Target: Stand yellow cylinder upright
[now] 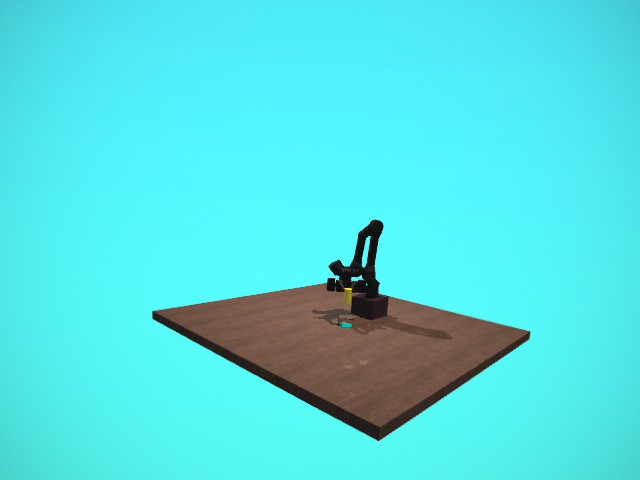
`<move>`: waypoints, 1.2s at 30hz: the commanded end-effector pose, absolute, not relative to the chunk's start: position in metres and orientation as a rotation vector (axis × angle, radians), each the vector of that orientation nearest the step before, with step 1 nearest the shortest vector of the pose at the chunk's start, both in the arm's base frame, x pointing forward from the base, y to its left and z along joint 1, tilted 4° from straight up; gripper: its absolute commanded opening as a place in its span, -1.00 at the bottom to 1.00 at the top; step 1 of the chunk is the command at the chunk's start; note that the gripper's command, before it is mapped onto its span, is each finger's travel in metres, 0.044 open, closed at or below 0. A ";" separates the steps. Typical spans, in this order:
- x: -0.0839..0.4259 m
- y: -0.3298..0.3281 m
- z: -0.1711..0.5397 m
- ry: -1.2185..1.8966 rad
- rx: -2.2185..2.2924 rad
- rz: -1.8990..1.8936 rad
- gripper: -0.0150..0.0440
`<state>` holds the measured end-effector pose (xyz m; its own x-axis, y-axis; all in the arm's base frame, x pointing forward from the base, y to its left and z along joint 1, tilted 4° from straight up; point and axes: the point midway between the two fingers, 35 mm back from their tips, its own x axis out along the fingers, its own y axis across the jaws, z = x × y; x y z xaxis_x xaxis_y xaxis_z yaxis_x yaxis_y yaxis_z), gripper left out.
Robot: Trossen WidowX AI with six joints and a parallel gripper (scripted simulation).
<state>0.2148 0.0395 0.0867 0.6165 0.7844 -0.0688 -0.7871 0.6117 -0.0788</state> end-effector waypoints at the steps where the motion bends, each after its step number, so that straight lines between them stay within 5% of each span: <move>1: 0.213 0.040 0.087 0.021 -0.106 0.910 -0.14; 36: 0.224 0.034 0.057 0.038 -0.081 0.915 -0.14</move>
<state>0.2233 0.0339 0.0626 0.6139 0.7864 -0.0687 -0.7894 0.6108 -0.0614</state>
